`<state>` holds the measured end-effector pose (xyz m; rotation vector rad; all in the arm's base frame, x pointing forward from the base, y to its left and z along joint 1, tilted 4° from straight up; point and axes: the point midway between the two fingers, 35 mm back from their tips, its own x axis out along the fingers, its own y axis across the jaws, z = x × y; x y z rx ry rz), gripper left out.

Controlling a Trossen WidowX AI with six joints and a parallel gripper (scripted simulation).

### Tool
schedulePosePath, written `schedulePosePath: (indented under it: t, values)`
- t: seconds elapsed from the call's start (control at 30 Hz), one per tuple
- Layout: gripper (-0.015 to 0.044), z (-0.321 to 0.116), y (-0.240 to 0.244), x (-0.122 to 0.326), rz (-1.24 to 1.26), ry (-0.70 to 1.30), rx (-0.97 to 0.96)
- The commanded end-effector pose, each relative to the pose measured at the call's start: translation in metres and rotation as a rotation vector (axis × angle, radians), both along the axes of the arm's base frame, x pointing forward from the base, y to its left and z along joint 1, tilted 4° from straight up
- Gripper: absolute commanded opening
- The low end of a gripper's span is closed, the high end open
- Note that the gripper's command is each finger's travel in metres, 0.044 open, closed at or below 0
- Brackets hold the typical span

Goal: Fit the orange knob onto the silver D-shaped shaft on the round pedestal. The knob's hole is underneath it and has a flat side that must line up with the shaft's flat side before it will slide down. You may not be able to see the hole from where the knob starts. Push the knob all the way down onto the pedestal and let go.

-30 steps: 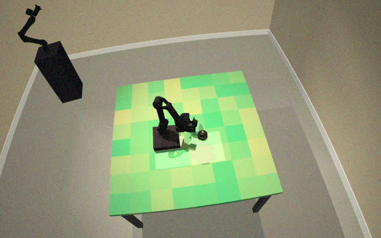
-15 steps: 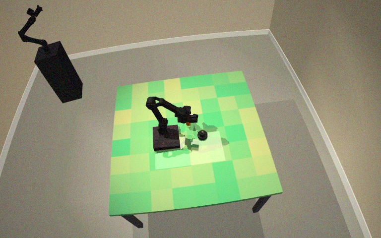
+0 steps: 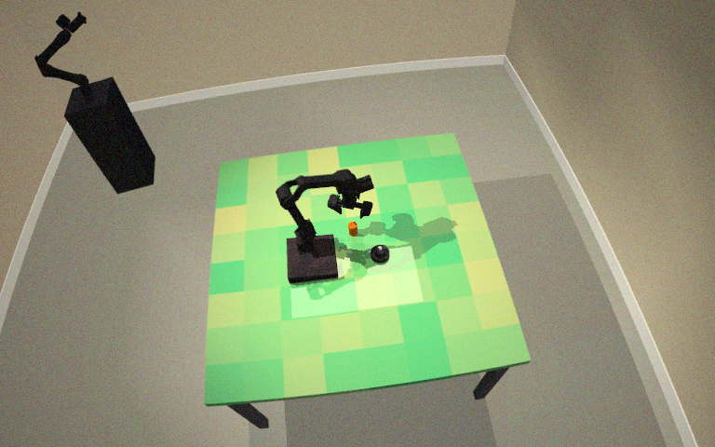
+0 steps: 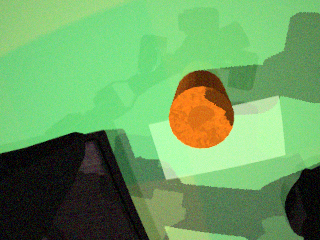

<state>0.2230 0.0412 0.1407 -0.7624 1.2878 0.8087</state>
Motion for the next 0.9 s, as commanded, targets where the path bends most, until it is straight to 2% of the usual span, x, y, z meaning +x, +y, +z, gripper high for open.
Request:
schedulePosePath:
  t: [0.0, 0.2, 0.37, 0.57, 0.7, 0.87]
  values:
    - [0.0440, 0.002, -0.003, 0.001, -0.010, 0.010, -0.047]
    - [0.0440, 0.002, -0.003, 0.001, -0.024, 0.010, -0.046]
    - [0.0440, 0.001, -0.003, 0.001, -0.251, 0.025, -0.024]
    - [0.0440, -0.001, -0.003, 0.001, -0.251, 0.025, -0.024]
    - [0.0440, -0.031, -0.002, 0.004, -0.251, 0.025, -0.024]
    - [0.0440, -0.037, -0.002, 0.004, -0.251, 0.025, -0.024]
